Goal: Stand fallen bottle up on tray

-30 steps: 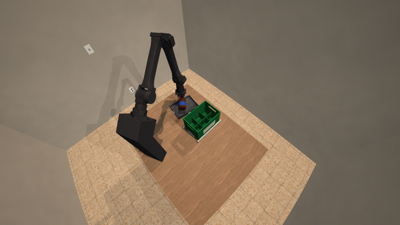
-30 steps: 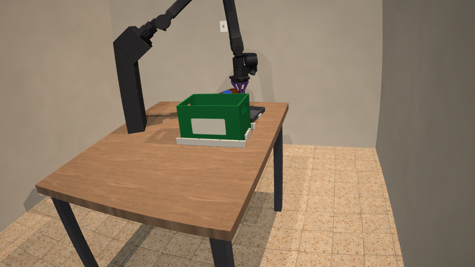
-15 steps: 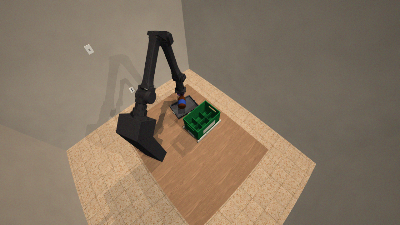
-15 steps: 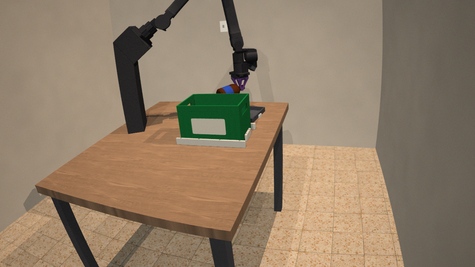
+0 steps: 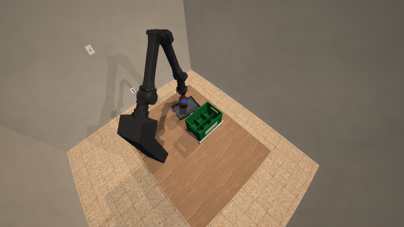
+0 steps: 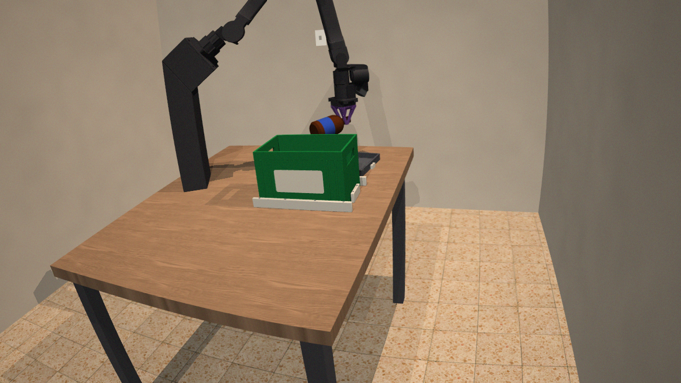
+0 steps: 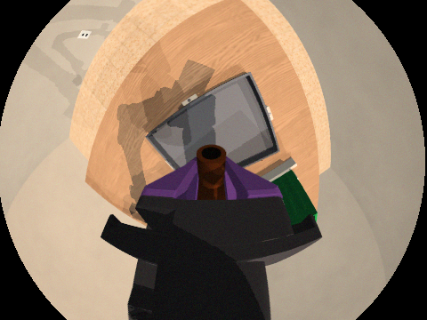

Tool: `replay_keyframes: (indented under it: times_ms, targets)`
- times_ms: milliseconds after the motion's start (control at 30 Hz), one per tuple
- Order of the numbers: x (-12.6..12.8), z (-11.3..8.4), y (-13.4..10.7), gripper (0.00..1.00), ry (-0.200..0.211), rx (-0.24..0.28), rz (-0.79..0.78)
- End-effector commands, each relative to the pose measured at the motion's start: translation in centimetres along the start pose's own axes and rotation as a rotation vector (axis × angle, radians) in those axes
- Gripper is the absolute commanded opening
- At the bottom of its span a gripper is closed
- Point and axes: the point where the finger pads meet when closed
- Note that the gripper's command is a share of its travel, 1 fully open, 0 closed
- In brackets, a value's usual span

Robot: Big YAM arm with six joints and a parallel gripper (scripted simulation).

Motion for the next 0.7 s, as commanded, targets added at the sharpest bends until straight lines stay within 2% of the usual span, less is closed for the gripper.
replay_keyframes:
  times_ms: [0, 667]
  targets:
    - [-0.5, -1.8, 0.1, 0.0, -0.01, -0.008, -0.005]
    - [-0.5, -3.5, 0.1, 0.0, -0.01, -0.008, -0.005]
Point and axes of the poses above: the point where the finger pads meet when closed, its own z axis out along the fingers, its own x axis across the jaws, y = z × x, and after that the axes turned 6 degrees about z, right-handed
